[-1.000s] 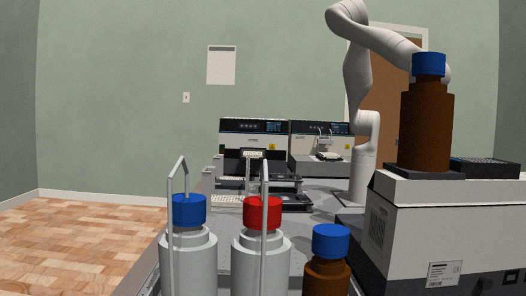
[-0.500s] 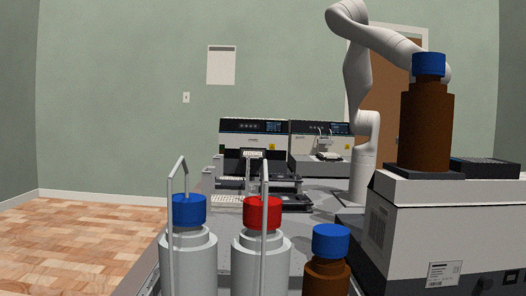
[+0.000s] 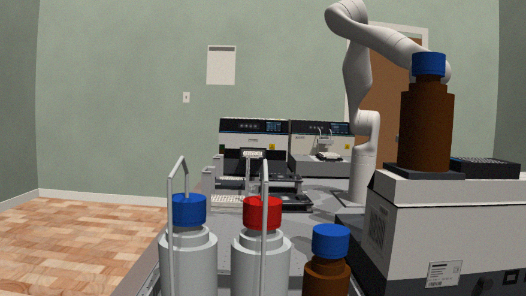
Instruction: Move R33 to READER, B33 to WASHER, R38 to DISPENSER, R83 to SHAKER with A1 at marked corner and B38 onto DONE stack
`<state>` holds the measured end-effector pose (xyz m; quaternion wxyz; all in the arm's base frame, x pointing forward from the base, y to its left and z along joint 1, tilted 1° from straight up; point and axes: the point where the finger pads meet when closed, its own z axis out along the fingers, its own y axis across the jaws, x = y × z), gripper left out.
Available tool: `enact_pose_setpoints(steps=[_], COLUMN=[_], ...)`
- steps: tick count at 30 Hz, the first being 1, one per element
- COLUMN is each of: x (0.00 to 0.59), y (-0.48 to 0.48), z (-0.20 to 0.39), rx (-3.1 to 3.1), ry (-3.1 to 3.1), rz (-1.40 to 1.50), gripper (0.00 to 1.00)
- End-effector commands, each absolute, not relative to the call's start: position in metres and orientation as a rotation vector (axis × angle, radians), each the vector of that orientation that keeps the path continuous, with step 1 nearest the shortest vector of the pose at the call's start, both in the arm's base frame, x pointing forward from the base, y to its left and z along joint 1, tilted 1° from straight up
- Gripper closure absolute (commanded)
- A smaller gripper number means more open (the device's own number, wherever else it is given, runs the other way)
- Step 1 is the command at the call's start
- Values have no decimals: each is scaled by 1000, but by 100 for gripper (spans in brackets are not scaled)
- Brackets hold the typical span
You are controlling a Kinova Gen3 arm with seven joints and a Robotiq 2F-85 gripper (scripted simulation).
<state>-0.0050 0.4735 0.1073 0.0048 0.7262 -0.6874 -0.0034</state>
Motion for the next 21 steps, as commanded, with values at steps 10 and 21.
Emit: enact_pose_setpoints(steps=[10,21], x=[-6,-5], y=[474,475], z=[114,112], rx=[2271,2273], ry=[-2152,-2155], rz=[-17,-16], gripper=[6,6])
